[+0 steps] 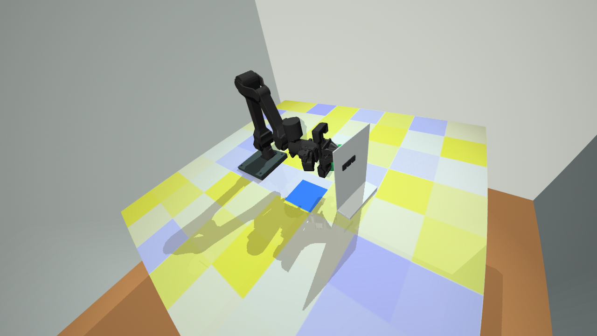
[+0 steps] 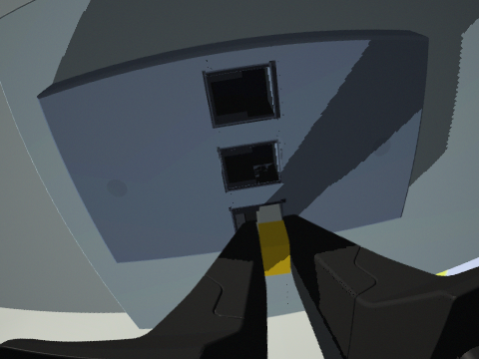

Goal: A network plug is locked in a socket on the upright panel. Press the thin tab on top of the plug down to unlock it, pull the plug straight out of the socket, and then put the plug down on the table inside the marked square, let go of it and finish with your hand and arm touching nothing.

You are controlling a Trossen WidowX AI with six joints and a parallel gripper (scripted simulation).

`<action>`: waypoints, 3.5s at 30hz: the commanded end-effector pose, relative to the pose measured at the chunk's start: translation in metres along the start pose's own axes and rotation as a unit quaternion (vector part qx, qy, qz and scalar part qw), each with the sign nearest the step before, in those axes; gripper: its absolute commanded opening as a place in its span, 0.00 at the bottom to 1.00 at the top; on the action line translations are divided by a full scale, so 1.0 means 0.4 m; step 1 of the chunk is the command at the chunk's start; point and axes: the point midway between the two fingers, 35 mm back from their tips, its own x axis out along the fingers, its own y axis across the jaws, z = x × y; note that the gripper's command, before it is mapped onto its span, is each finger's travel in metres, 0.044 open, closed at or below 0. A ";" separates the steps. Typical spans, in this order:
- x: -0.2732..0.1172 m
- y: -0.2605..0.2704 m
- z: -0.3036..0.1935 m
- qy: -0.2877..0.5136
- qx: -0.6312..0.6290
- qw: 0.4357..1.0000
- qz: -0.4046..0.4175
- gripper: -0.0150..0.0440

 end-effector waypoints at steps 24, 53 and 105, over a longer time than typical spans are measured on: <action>-0.030 -0.002 -0.006 0.002 0.003 1.000 -0.001 0.25; -0.071 -0.003 -0.016 0.002 0.003 1.000 -0.002 0.25; -0.145 -0.004 -0.028 0.002 0.004 1.000 -0.004 0.25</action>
